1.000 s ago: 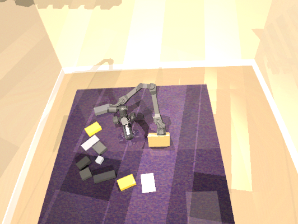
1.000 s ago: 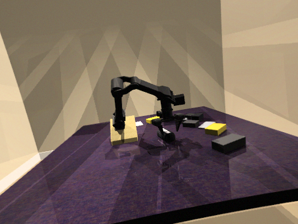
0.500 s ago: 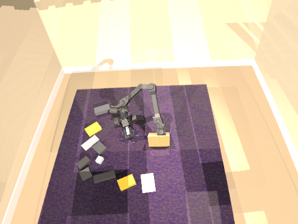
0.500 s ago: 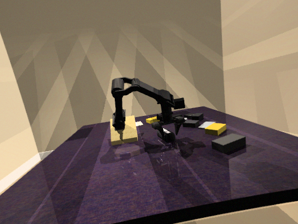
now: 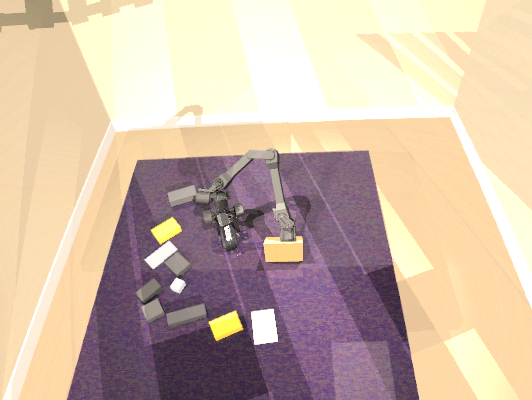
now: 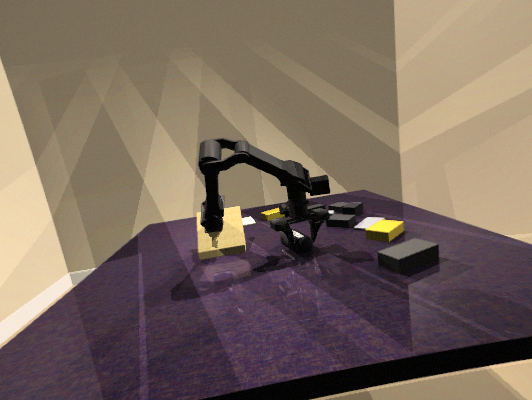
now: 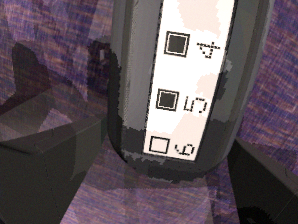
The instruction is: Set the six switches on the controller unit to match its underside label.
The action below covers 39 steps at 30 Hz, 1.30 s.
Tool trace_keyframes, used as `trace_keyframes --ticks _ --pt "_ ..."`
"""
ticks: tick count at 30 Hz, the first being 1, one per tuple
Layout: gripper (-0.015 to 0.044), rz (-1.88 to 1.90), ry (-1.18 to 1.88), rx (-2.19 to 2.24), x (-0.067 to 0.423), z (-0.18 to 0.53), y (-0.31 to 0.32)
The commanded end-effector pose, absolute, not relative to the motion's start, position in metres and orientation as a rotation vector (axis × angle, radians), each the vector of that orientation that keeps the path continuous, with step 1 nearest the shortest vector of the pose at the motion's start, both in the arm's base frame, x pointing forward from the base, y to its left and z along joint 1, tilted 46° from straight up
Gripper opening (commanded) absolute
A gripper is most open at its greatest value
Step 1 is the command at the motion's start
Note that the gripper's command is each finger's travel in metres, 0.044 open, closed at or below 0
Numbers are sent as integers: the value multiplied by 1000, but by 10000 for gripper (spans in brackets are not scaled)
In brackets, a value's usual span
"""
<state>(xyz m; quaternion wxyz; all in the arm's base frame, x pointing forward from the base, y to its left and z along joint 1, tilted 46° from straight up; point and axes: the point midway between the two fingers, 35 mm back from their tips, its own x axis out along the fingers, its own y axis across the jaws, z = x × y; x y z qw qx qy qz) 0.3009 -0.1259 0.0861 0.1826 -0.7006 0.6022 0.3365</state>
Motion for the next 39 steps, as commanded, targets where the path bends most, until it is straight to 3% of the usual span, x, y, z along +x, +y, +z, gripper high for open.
trace_keyframes --ticks 1,39 --pt "326 960 1697 -1976 300 84 -125" --pt "336 961 1696 -1975 298 94 -105"
